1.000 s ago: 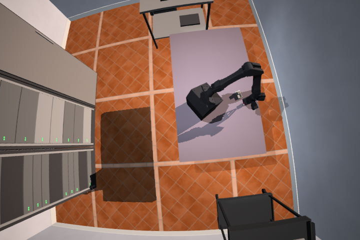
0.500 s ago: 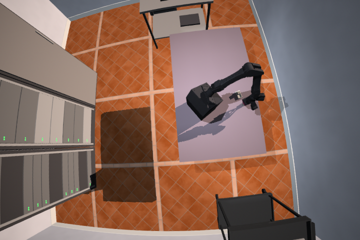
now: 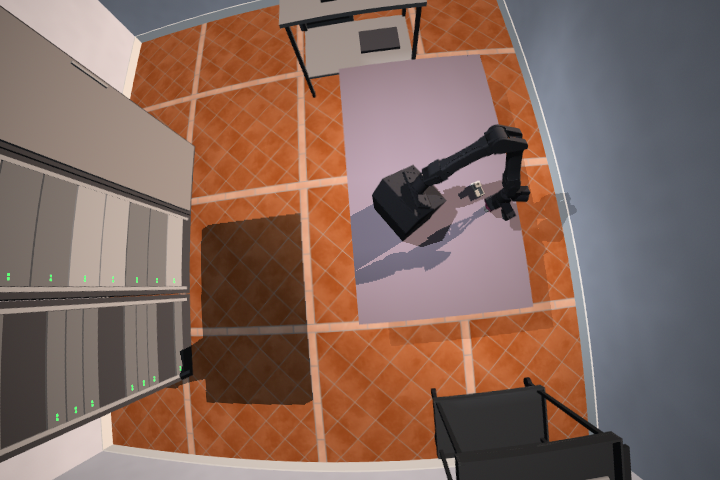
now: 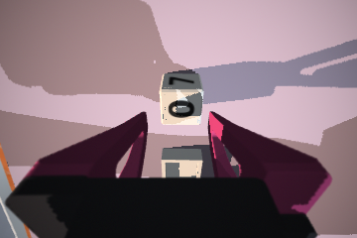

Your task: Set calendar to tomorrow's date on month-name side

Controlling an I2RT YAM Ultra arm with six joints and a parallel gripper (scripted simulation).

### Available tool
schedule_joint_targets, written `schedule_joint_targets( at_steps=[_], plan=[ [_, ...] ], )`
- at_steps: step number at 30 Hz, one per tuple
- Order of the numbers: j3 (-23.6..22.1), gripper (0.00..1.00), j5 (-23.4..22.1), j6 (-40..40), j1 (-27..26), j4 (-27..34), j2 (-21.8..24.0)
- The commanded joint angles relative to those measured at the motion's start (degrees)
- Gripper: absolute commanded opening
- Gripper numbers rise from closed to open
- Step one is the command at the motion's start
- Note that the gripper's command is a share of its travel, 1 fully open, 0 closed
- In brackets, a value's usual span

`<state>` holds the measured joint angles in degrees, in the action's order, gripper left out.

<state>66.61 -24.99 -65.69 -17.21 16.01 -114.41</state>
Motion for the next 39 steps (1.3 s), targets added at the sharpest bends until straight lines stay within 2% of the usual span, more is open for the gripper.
schedule_joint_targets(
  at_steps=[1,27,36,39],
  plan=[
    [1.0,0.47,0.8,-0.3,-0.2,0.0,-1.1],
    [1.0,0.47,0.8,-0.3,-0.2,0.0,-1.1],
    [-1.3,0.47,0.7,0.5,-1.0,-0.6,-1.1],
    [-0.8,0.47,0.6,0.5,-1.1,-0.2,-1.1]
  ],
)
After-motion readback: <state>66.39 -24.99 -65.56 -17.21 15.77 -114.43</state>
